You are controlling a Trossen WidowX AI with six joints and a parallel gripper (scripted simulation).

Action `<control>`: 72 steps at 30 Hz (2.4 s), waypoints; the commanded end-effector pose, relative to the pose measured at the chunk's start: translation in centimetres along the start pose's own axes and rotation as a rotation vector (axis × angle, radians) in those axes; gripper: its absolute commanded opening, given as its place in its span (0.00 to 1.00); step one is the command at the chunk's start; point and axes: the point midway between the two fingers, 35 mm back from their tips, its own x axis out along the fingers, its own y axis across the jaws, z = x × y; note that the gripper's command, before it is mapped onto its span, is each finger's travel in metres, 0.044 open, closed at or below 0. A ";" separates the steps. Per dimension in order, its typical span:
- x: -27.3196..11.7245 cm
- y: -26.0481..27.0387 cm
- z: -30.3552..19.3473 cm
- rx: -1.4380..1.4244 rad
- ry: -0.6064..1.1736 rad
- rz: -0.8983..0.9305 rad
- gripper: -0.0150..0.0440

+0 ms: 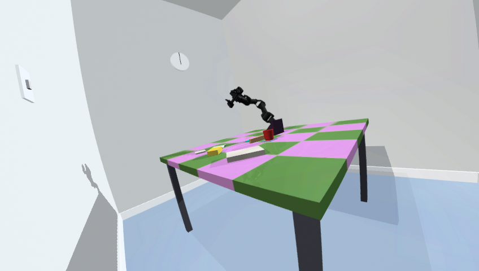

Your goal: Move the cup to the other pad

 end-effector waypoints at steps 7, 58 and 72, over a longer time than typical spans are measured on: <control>2.7 1.6 -8.6 0.194 0.334 -0.035 0.62; -8.3 4.5 -37.6 0.366 1.072 -1.446 0.50; -8.7 3.1 -39.3 0.365 1.071 -1.447 0.50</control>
